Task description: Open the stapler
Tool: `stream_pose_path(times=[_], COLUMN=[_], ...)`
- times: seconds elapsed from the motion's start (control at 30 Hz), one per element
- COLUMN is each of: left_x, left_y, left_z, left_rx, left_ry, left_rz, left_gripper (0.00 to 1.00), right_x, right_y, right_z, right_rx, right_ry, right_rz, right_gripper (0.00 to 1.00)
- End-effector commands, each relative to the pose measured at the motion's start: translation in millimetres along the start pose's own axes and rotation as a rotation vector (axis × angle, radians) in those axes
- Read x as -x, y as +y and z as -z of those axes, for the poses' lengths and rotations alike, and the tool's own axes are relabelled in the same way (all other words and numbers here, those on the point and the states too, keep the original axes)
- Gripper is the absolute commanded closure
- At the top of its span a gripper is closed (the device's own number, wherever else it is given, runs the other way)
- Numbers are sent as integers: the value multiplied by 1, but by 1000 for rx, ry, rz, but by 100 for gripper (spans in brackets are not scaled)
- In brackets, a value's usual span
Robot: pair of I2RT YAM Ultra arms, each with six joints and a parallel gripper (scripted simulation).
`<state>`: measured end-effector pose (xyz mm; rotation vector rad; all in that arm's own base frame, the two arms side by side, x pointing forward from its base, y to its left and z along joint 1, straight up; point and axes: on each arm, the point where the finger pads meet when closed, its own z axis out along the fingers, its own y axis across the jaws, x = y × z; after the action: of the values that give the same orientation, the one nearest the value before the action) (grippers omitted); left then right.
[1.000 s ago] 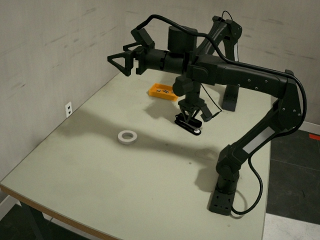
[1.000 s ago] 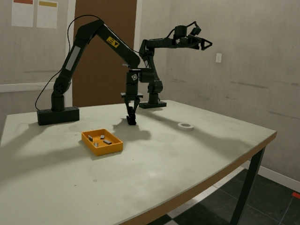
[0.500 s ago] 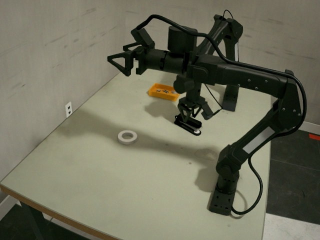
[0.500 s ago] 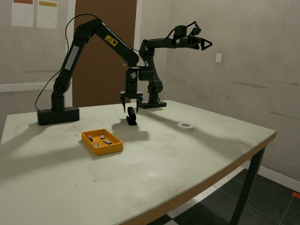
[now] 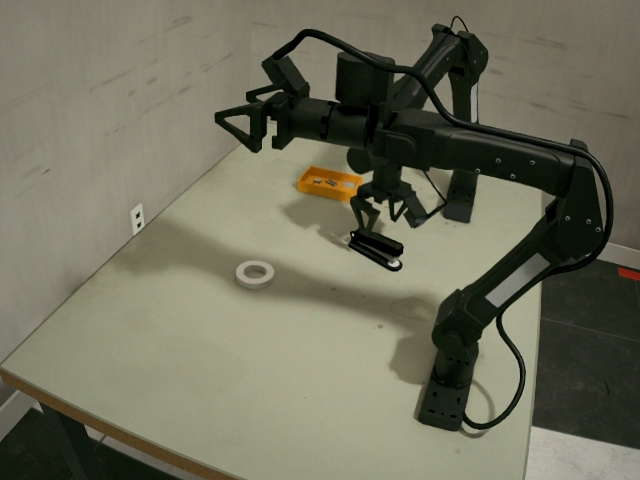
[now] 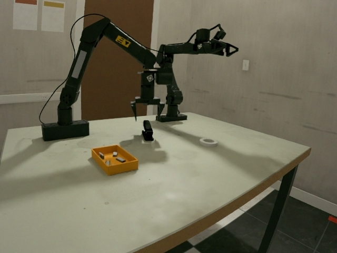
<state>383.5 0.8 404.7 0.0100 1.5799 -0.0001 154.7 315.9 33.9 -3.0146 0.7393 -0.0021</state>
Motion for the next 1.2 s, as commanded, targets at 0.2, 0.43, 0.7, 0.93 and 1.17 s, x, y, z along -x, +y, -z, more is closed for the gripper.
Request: stream_pose_path(times=[0.2, 0.43, 0.7, 0.93, 1.17], left_x=[7, 7, 7, 7, 7], left_y=[0, 0, 0, 0, 0], left_z=[3, 3, 3, 3, 3], left_rx=[6, 6, 6, 6, 6], left_ry=[-20, -20, -20, -20, -20], left_rz=[6, 6, 6, 6, 6], left_gripper=[0, 0, 0, 0, 0], right_x=[6, 8, 7, 6, 6], right_y=[-4, -6, -8, -3, 6], right_z=[31, 28, 37, 43, 51], right_rx=[26, 15, -108, -165, -249], right_ry=[-13, -22, -143, -208, -303], right_rz=[4, -26, -389, -587, -880], right_gripper=[0, 0, 0, 0, 0])
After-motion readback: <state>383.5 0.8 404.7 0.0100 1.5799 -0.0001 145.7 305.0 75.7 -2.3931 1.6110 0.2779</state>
